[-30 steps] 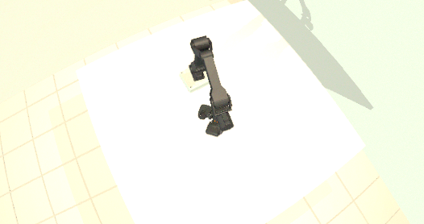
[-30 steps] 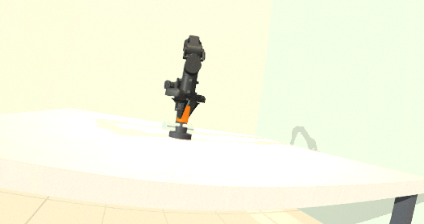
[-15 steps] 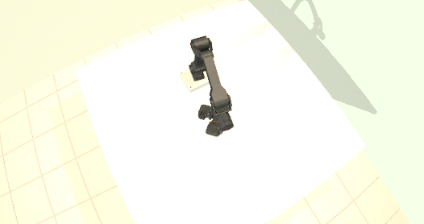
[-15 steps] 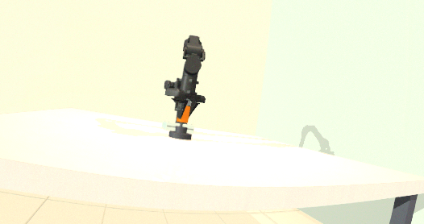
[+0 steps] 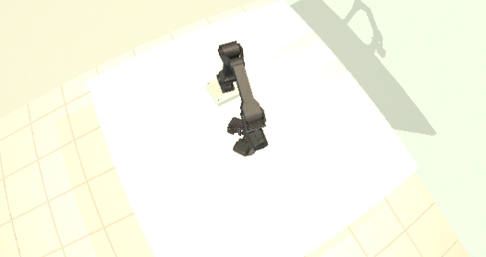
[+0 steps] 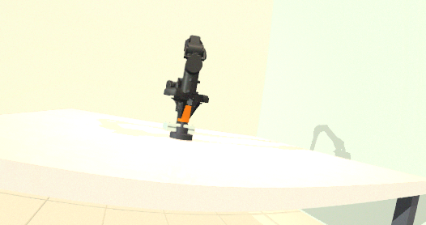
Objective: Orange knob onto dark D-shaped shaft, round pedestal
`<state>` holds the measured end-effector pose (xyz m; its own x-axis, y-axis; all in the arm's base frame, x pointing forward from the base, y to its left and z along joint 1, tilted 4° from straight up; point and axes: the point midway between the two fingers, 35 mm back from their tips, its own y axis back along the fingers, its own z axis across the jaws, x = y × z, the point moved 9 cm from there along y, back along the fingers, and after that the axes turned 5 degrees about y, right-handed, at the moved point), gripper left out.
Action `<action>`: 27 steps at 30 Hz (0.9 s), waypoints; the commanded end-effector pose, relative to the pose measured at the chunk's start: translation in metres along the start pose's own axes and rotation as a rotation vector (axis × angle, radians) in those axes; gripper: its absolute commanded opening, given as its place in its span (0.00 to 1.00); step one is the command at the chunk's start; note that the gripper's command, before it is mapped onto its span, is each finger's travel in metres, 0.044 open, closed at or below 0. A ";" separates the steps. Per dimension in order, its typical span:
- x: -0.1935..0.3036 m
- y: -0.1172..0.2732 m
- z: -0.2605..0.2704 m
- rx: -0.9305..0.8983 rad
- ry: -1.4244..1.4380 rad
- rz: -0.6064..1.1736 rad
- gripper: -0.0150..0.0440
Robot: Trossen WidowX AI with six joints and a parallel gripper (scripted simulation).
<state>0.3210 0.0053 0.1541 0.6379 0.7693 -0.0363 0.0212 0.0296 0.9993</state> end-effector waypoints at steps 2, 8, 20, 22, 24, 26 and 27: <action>0.000 -0.002 0.000 -0.002 -0.056 -0.001 0.25; -0.001 -0.004 0.000 -0.002 -0.056 -0.001 0.25; 0.000 -0.004 0.000 -0.002 -0.056 -0.001 0.25; 0.000 -0.004 0.000 -0.002 -0.056 -0.001 0.25; 0.000 -0.004 0.000 -0.002 -0.056 -0.001 0.25; 0.000 -0.004 0.000 -0.002 -0.056 -0.001 0.25; 0.000 -0.004 0.000 -0.002 -0.056 -0.001 0.25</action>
<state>0.3202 0.0051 0.1504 0.6757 0.7363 -0.0370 0.0220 0.0300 0.9993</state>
